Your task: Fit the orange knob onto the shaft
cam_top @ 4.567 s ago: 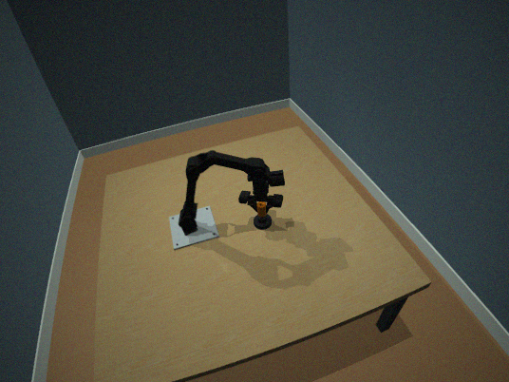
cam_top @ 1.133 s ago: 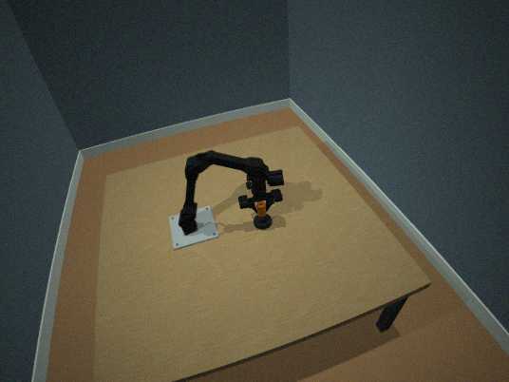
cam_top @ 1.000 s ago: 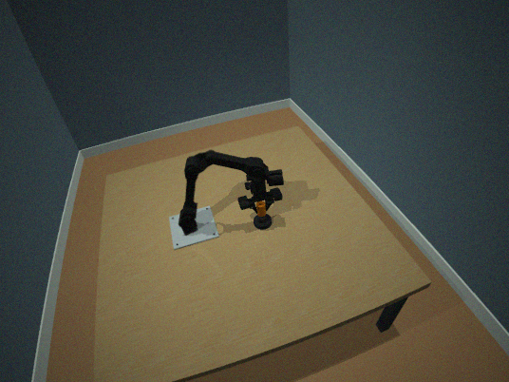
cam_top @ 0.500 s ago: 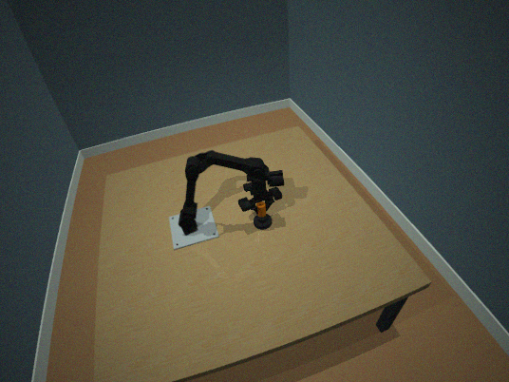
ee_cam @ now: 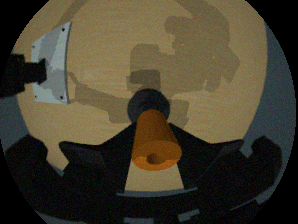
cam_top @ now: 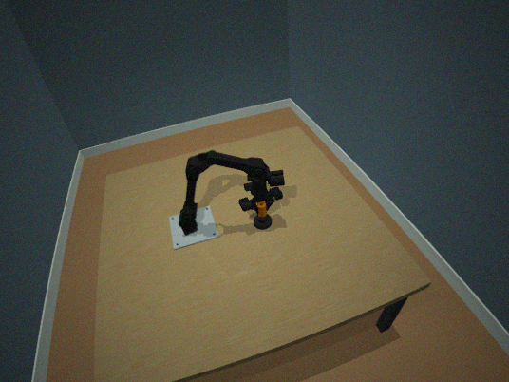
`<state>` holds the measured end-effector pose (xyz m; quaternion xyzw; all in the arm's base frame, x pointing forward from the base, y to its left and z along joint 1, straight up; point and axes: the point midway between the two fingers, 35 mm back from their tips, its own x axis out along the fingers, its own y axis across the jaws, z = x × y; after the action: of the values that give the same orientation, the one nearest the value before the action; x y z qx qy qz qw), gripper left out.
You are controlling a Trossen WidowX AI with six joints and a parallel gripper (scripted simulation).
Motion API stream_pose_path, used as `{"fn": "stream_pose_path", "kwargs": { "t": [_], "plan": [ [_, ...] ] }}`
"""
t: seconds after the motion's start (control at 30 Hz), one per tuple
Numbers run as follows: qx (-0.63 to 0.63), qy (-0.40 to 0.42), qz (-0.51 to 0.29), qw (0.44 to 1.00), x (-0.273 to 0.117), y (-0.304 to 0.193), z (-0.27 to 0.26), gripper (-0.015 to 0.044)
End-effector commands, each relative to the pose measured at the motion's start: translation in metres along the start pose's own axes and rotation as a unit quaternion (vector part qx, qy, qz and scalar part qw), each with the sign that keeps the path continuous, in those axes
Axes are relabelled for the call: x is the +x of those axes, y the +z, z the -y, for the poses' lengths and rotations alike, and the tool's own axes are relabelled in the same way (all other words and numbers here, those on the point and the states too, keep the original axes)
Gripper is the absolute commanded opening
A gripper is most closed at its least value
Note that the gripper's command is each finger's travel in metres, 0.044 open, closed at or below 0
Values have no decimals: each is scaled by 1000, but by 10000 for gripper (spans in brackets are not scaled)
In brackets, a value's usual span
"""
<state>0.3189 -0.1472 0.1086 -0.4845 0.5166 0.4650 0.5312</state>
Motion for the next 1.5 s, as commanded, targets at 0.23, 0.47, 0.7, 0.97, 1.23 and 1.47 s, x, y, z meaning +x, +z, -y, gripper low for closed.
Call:
{"fn": "stream_pose_path", "kwargs": {
  "t": [0.23,0.47,0.7,0.97,1.23,1.47],
  "plan": [
    [-3,0,-1,1000,-2,1,-3,0],
    [-65,1,-1,998,-2,1,-4,0],
    [-108,1,-1,994,1,1,-4,0],
    [-108,0,-1,994,-1,0,-1,0],
    [-108,0,-1,994,-1,-1,0,0],
    [-108,0,-1,994,1,0,0,0]
  ]
}}
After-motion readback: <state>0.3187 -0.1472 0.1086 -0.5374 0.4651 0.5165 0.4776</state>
